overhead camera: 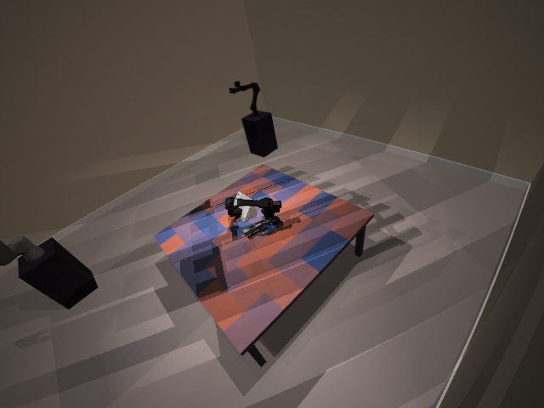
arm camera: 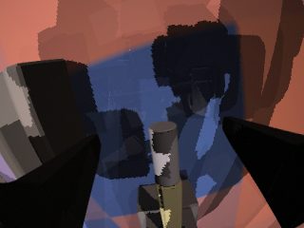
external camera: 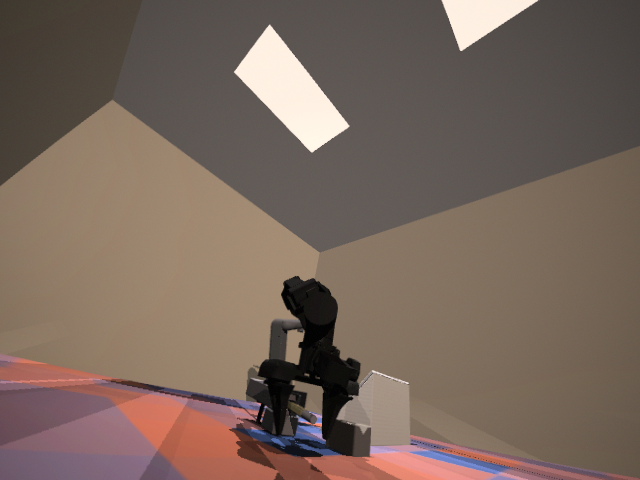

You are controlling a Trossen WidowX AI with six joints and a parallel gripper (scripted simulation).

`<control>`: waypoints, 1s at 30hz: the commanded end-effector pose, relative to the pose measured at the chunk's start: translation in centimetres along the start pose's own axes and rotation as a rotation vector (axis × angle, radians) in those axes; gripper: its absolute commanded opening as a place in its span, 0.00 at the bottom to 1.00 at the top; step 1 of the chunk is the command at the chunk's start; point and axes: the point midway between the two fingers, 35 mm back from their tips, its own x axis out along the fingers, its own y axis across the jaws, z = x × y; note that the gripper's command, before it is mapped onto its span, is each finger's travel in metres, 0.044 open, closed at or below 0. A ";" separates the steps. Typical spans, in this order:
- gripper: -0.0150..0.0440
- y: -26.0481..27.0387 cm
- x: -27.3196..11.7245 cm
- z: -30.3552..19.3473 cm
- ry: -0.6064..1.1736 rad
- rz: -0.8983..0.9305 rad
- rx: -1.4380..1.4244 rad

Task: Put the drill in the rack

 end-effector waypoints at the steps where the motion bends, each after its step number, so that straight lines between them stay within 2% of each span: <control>1: 1.00 0.1 0.1 -0.3 0.007 -0.001 -0.007; 26: 1.00 0.2 0.3 -0.8 0.007 -0.001 -0.007; 30: 0.82 0.0 0.1 -0.5 -0.002 -0.002 0.002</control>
